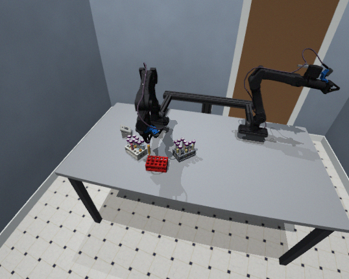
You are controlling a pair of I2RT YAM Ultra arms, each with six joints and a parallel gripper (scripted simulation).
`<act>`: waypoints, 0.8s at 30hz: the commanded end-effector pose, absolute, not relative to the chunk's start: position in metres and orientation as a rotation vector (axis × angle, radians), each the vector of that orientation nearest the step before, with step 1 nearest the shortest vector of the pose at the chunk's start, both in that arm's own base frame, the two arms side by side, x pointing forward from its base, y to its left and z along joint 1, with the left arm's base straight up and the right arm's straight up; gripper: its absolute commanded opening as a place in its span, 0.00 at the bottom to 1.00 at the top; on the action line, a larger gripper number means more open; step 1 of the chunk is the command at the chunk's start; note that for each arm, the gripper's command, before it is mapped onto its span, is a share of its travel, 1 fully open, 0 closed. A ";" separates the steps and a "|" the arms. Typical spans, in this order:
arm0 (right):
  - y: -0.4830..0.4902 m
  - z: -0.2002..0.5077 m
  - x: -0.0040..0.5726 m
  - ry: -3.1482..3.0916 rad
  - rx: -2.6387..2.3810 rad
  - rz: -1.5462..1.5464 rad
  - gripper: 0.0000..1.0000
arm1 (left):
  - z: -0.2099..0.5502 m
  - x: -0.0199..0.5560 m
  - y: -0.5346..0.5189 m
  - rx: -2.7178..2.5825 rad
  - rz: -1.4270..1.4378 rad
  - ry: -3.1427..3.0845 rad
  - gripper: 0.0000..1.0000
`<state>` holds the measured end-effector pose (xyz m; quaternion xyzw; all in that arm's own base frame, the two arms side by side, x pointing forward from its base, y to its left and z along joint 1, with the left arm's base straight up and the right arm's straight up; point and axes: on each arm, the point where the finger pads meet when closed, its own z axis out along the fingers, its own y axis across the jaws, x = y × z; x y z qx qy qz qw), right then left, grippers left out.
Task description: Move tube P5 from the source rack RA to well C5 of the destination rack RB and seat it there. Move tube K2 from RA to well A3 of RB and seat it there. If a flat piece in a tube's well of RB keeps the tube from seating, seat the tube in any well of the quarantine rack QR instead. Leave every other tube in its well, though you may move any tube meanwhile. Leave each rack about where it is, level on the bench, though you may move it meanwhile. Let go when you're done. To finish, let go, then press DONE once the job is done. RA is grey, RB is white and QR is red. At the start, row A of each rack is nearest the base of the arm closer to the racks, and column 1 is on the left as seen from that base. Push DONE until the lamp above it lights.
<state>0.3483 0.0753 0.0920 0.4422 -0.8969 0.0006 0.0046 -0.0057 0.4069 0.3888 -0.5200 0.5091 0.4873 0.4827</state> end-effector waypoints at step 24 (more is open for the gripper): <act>0.071 0.080 0.348 -2.817 1.374 -0.015 0.00 | 0.416 -0.007 0.398 -1.221 1.221 1.202 0.00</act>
